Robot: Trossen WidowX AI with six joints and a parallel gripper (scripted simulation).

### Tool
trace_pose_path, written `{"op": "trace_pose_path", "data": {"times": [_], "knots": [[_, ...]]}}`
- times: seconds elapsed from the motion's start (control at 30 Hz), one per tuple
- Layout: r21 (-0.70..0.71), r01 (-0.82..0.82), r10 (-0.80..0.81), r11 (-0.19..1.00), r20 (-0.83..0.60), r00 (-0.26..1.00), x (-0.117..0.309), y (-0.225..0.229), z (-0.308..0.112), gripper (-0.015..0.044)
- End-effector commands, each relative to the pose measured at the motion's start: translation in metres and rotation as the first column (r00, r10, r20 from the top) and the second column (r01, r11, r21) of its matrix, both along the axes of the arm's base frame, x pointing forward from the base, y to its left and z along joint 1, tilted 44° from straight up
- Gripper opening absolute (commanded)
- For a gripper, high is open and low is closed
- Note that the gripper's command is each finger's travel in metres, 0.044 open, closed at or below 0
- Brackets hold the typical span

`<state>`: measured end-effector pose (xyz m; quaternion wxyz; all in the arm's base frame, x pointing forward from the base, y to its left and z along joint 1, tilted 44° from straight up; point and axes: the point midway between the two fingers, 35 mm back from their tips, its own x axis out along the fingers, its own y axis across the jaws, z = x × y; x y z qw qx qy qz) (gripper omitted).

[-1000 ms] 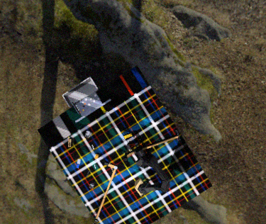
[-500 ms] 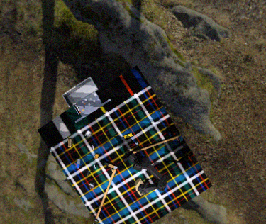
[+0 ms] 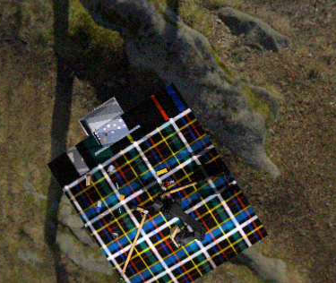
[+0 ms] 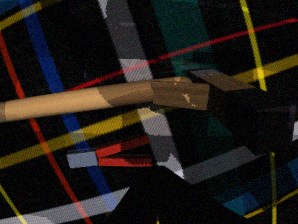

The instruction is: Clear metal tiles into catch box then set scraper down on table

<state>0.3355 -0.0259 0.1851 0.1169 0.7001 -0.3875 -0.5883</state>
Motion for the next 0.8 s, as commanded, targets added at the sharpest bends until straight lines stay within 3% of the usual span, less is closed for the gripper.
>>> {"op": "trace_pose_path", "data": {"times": [0.0, 0.77], "knots": [[-0.007, -0.064, 0.063, 0.998, -0.056, 0.996, 0.003, 0.007, -0.002, 0.0], [-0.008, -0.073, 0.072, 0.997, -0.071, 0.995, 0.004, -0.015, -0.027, 0.0]]}}
